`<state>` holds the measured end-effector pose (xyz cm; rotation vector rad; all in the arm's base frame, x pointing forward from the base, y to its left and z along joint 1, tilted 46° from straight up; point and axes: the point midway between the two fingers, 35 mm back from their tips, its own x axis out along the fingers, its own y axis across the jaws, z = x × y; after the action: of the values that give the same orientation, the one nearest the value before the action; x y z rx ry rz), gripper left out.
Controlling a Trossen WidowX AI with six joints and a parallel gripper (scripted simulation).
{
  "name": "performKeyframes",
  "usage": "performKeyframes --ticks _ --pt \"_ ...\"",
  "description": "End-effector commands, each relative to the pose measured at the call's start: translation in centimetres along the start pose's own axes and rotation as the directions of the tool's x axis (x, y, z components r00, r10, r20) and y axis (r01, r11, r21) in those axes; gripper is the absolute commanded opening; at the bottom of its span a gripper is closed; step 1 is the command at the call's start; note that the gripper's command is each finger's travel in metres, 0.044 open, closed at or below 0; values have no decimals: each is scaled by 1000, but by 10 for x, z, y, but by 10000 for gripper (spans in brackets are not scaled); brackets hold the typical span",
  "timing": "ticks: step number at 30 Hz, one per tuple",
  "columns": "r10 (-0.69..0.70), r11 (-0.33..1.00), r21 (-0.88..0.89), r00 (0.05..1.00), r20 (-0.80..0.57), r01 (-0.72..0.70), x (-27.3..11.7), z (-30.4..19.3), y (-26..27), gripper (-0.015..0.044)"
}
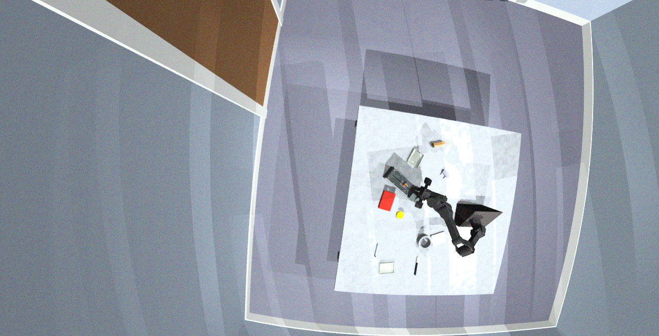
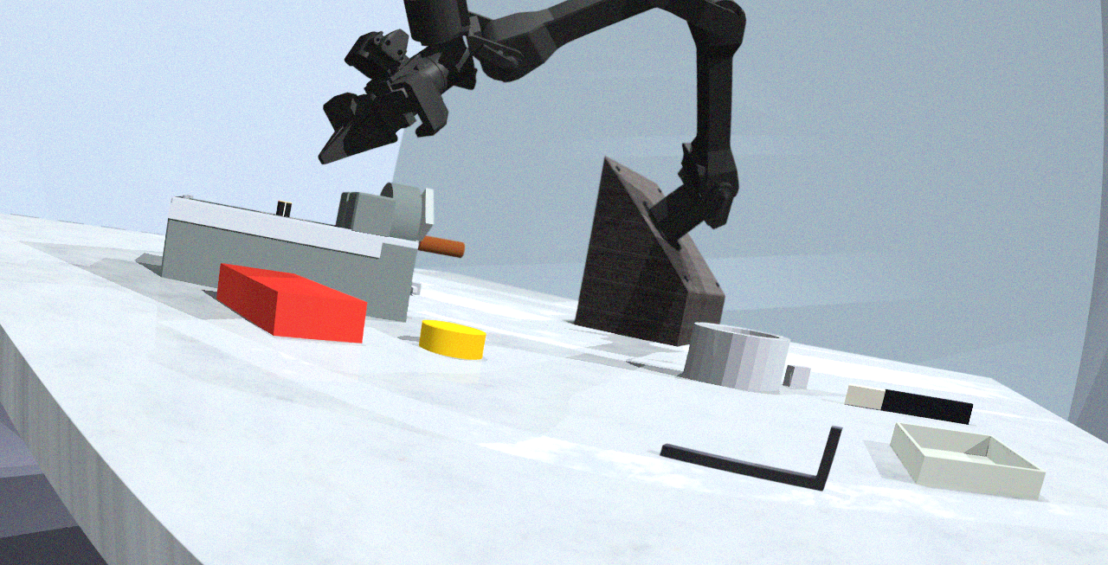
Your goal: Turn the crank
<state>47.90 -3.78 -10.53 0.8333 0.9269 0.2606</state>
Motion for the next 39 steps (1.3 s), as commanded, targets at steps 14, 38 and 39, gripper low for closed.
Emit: performKeyframes --ticks 14,38,39 --pt "0 1000 0 1000 0 0 0 0 0 289" --pt "0 1000 0 1000 0 0 0 0 0 0" --pt "0 1000 0 1000 0 0 0 0 0 0"
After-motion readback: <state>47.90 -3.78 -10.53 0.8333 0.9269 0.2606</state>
